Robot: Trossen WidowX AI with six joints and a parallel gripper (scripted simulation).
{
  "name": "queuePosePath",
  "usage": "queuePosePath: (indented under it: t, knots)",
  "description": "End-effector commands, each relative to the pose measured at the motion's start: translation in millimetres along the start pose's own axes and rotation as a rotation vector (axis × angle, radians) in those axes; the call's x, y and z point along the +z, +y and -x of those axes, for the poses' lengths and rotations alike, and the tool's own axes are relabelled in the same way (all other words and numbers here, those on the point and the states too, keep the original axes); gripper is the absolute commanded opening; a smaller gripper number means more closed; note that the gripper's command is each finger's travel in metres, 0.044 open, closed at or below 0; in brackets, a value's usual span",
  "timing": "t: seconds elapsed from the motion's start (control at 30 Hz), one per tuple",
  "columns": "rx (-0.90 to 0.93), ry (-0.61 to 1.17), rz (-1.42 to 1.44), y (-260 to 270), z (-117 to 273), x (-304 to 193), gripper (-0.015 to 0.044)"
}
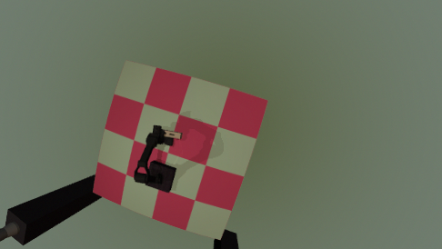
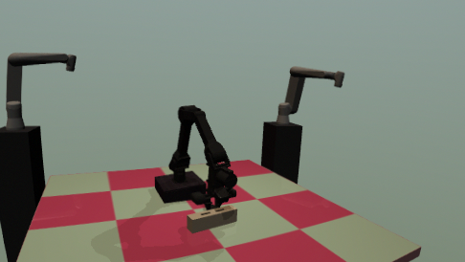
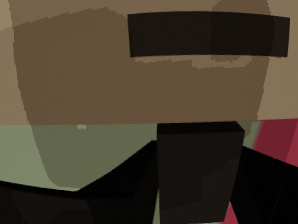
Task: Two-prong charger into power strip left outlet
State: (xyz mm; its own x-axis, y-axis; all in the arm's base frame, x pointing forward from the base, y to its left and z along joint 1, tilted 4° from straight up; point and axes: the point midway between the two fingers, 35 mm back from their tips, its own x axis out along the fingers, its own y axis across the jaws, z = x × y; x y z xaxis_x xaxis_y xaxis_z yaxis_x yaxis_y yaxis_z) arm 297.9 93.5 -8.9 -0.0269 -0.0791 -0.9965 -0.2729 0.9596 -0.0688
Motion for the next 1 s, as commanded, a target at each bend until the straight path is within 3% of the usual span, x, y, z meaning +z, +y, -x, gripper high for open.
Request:
queuePosePath:
  t: [0.0, 0.97]
  knots:
    - [0.005, -0.007, -0.001, 0.7, 1.1, 2.9, 0.0000]
    - [0.005, -0.008, -0.001, 0.7, 1.6, 13.3, 0.0000]
